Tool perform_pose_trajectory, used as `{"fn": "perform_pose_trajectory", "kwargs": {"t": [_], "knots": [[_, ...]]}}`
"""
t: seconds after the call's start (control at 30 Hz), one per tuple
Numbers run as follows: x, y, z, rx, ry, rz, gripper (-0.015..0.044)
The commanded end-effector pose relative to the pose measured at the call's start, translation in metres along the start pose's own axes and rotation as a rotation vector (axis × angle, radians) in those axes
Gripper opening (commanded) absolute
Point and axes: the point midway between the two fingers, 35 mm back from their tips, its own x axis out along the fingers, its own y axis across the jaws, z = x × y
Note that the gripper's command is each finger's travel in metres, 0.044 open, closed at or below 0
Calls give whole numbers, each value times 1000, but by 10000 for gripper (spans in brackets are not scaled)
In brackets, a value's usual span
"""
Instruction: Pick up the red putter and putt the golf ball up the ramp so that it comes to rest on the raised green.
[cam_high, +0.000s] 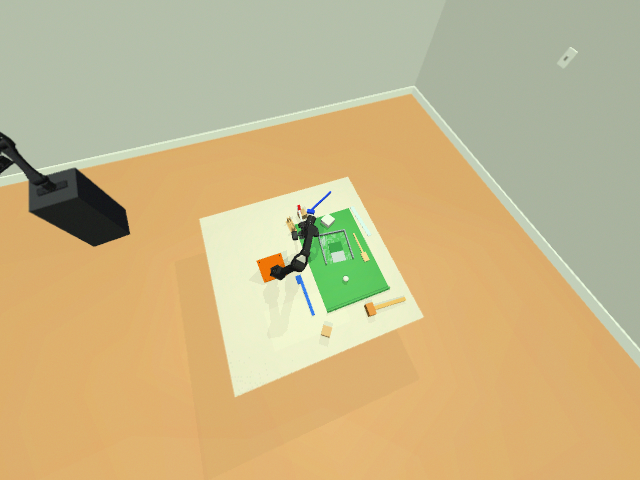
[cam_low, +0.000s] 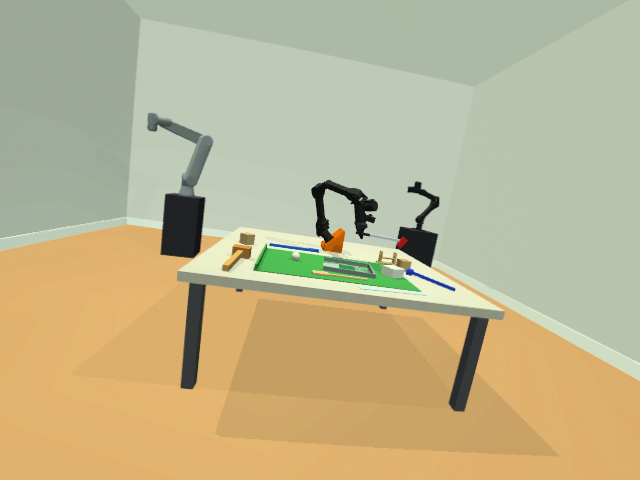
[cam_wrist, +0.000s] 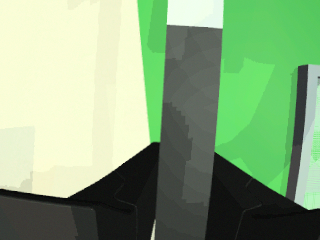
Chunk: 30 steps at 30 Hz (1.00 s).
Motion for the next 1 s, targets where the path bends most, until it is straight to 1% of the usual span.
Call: {"fn": "perform_pose_trajectory", "kwargs": {"t": [0.0, 0.43, 0.57, 0.97], "knots": [[-16, -19, -26, 126, -9, -25, 0], [-45, -55, -119, 479, 4, -76, 0], [-51, -59, -144, 569, 10, -90, 0], [-77, -61, -242, 954, 47, -153, 0]]}}
